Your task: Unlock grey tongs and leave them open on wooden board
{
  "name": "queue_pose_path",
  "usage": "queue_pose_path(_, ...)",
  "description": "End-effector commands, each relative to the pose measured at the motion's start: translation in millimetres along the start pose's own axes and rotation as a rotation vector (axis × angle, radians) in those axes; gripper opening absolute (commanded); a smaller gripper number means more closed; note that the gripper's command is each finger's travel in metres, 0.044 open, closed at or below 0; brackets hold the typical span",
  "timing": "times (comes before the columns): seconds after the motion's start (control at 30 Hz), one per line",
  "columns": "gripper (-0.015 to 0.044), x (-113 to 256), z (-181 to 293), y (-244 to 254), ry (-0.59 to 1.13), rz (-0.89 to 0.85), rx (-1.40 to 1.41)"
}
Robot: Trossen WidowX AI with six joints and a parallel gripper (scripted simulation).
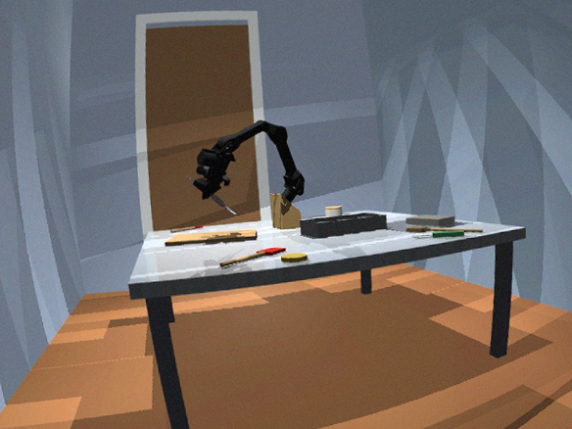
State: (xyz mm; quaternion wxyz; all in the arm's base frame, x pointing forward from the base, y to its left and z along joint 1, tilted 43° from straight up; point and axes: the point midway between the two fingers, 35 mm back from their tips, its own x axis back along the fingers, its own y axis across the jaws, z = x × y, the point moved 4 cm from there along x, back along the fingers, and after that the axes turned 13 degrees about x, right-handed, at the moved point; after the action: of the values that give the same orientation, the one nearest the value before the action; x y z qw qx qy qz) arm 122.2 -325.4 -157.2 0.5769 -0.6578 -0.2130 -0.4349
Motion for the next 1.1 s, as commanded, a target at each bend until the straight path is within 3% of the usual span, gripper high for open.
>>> queue_pose_path(0.0,-0.015,-1.6,-7.7,0.1,0.091,-0.034,0.001)
queue_pose_path(0.77,-0.015,-12.0,-27.8,-13.3,0.616,-0.239,-0.033)
queue_pose_path(1.07,-0.015,-12.0,-28.4,-13.8,0.631,-0.246,-0.035)
